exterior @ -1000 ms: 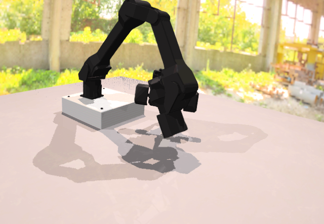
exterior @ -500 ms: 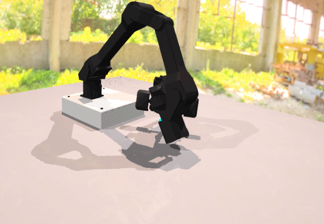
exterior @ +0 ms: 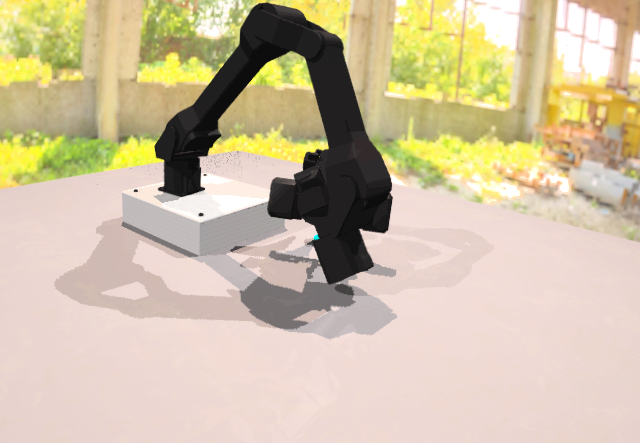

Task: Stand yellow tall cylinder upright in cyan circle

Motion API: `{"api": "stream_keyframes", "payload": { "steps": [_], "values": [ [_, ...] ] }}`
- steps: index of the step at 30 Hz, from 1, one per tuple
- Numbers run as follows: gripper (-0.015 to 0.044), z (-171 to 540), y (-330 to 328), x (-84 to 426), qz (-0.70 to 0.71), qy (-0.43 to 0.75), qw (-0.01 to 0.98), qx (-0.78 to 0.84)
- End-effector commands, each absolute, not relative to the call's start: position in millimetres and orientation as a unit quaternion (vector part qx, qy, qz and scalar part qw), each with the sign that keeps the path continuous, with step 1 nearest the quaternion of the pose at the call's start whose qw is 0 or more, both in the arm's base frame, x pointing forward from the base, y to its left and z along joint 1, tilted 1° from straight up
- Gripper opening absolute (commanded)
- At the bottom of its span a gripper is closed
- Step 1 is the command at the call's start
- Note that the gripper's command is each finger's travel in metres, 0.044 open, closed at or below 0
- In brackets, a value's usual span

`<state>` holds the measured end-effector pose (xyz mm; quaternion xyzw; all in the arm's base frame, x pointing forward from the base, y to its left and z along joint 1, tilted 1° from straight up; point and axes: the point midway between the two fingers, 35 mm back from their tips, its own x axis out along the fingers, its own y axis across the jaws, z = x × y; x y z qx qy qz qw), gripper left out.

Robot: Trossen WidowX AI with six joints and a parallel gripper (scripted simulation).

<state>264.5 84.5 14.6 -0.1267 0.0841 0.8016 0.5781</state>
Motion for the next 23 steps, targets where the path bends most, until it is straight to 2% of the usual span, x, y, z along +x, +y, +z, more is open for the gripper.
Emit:
{"api": "stream_keyframes", "payload": {
  "steps": [1, 20, 23],
  "values": [
    [0.04, 14.8, 84.9, 264.8, 0.801, 0.085, 0.58, -0.125],
    [0.04, 104.2, 76.4, 262.2, 0.761, 0.144, 0.62, -0.122],
    [0.04, 103.3, 83.6, 253.3, 0.78, 0.18, 0.579, -0.155]
  ]
}}
